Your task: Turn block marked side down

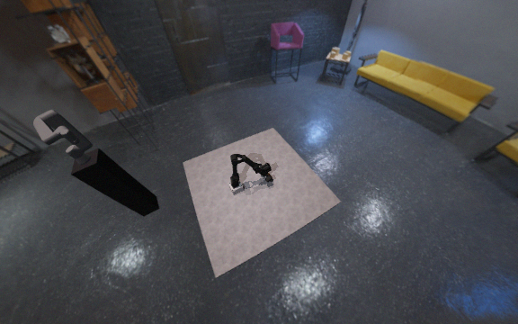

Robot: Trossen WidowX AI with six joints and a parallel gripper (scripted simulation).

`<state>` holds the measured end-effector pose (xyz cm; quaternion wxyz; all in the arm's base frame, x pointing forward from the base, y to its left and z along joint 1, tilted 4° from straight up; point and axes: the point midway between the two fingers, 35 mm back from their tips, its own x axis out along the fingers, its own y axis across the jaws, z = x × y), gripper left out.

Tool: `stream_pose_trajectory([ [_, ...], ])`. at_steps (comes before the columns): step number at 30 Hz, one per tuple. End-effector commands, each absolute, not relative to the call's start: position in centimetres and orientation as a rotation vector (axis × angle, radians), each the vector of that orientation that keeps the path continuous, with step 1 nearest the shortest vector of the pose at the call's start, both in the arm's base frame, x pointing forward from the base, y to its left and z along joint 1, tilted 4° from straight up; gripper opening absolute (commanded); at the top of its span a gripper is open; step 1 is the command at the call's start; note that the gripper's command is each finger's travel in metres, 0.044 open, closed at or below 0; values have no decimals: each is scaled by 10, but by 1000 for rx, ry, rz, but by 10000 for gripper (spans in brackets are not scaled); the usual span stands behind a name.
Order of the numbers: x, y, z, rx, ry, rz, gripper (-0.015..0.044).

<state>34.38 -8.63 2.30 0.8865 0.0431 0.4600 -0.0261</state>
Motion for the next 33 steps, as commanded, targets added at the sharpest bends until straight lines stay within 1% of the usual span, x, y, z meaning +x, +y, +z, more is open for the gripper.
stream_pose_trajectory([
  [1, 346, -86, 25, 91, 928, -54, 0],
  [17, 363, -92, -7, 88, 722, -71, 0],
  [33, 358, -89, -18, 82, 515, -77, 0],
])
